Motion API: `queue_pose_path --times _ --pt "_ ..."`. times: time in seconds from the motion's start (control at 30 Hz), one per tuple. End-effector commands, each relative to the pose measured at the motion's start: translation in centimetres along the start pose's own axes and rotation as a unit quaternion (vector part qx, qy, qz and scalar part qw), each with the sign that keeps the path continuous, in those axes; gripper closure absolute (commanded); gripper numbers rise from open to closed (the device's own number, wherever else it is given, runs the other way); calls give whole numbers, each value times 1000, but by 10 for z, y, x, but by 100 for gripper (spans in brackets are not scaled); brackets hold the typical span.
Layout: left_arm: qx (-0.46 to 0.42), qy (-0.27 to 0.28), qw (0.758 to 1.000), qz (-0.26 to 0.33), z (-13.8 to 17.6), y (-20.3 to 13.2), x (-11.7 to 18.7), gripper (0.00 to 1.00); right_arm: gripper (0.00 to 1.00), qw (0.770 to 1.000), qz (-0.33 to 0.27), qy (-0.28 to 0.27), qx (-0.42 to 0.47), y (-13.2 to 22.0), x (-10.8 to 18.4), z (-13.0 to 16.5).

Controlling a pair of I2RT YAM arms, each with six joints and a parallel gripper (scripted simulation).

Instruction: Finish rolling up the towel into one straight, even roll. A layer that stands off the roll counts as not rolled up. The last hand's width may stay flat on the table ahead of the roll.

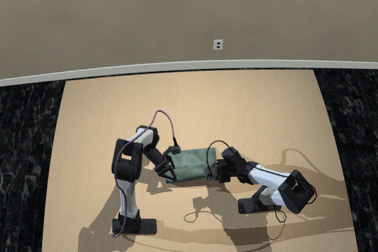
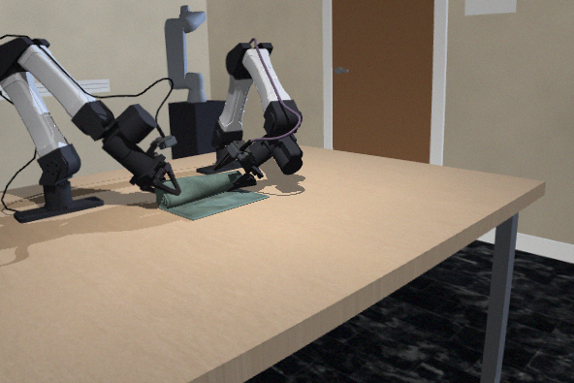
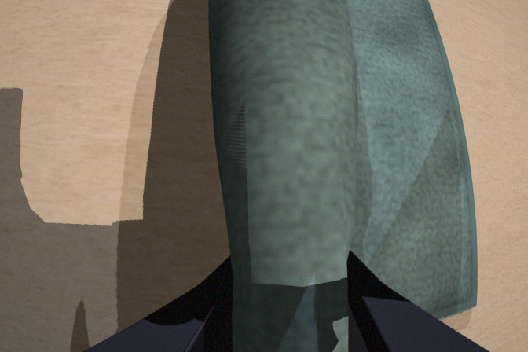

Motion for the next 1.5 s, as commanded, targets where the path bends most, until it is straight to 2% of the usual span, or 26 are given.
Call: queue_pose_path --times 0.0,0.07,0.37,0.67,0.87,0.93,1.2,1.43,1.47 --pt "-3 -1 1000 -1 -4 -1 5 22 66 1000 4 -5 4 -4 0 -6" --pt "-3 -1 1000 -1 -4 -2 5 15 66 1000 4 -5 4 -4 0 -6" --pt "-3 -1 1000 -1 -4 -2 28 15 66 1000 -16 1 -13 -5 0 -7" --pt "-3 -1 1000 -1 -4 -2 73 15 66 994 -86 19 -72 -8 1 -9" --pt "-16 2 1000 -19 -5 -4 73 13 66 980 -150 36 -125 -11 2 -10" --pt "-16 2 1000 -19 -5 -4 73 13 66 980 -150 36 -125 -11 2 -10" --pt "-105 21 985 -134 -12 -17 63 10 66 948 -241 60 -201 -15 2 -11" --pt "-209 43 939 -268 -19 -33 49 8 66 910 -313 79 -261 -18 2 -12" --pt "-209 43 939 -268 -19 -33 49 8 66 910 -313 79 -261 -18 2 -12"
Point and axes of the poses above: on each arm, the point where the finger pads meet when closed, its own x axis back along the fingers, its own y axis across the jaws, z = x × y, the point moved 2 cm from there along x, back along the fingers, and after that the axes turned 12 degrees about -x, right-handed, at the moved point
